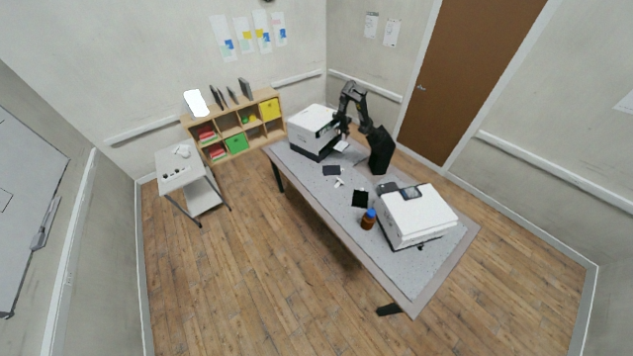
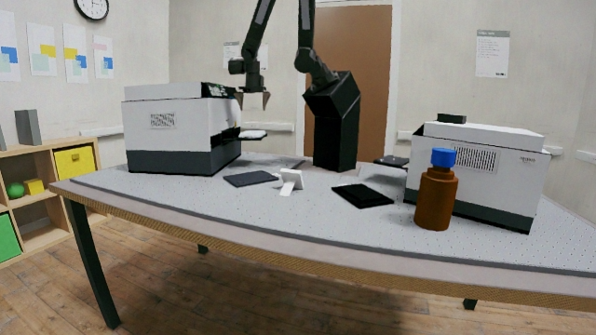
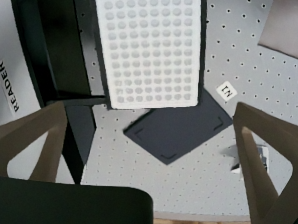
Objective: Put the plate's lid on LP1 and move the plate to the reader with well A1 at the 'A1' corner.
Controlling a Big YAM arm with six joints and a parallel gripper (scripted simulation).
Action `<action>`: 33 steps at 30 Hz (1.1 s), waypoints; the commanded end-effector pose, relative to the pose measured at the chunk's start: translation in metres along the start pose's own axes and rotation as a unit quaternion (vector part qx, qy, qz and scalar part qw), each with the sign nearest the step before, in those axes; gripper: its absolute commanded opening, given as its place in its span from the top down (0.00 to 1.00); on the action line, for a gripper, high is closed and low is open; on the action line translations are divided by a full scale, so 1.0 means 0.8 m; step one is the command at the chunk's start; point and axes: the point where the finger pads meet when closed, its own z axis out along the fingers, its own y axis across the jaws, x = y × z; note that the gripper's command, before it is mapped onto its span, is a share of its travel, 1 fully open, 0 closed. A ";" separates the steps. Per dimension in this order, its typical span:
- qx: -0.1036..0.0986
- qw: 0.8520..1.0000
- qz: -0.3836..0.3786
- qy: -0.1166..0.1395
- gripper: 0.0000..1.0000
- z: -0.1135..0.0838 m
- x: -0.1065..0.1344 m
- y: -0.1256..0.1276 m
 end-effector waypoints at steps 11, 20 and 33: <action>0.008 0.996 -0.083 -0.003 1.00 0.010 0.022 -0.003; 0.047 0.982 -0.183 -0.007 1.00 0.028 0.044 -0.040; 0.068 0.945 -0.319 -0.014 1.00 0.046 0.076 -0.071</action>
